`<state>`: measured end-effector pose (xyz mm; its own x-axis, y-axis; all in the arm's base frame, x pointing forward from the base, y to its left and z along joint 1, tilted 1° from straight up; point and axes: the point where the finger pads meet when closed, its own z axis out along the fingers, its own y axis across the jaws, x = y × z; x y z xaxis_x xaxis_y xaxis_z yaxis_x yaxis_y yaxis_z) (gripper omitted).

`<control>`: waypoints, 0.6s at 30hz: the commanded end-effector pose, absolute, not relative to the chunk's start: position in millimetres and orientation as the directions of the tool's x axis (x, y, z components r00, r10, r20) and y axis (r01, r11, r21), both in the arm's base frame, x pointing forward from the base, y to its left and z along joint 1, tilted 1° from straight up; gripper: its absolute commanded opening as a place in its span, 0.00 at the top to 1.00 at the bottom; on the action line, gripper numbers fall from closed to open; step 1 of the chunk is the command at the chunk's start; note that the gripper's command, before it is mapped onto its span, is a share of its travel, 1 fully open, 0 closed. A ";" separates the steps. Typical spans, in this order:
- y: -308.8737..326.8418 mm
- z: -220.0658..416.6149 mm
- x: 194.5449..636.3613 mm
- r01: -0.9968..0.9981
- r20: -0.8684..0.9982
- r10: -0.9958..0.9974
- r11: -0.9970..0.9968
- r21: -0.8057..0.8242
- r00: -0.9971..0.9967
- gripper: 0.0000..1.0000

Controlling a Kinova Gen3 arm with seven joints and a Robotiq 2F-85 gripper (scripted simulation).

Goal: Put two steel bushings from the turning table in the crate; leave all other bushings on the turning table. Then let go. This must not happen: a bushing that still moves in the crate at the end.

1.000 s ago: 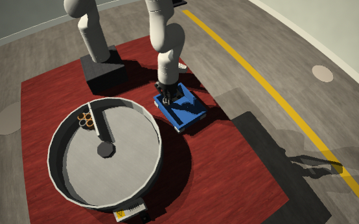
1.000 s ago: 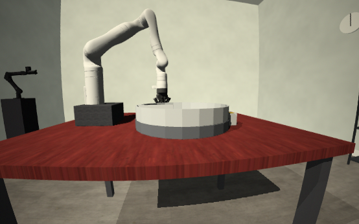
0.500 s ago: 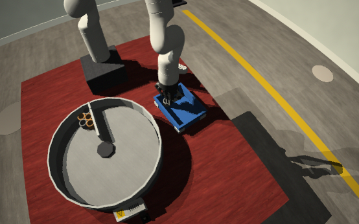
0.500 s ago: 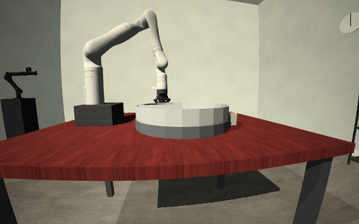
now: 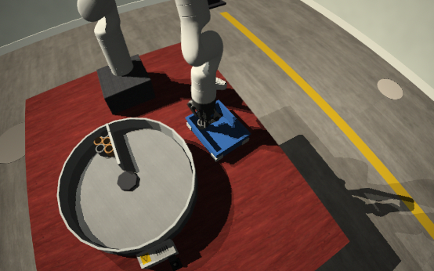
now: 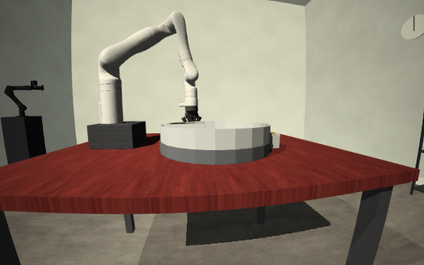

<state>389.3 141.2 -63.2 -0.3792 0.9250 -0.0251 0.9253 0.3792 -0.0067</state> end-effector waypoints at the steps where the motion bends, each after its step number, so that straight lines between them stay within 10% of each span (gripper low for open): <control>1: 141.4 -64.0 388.7 0.926 -0.023 0.926 0.377 -0.006 -0.377 1.00; 18: 141.4 -64.0 389.9 0.926 -0.023 0.926 0.377 -0.006 -0.377 1.00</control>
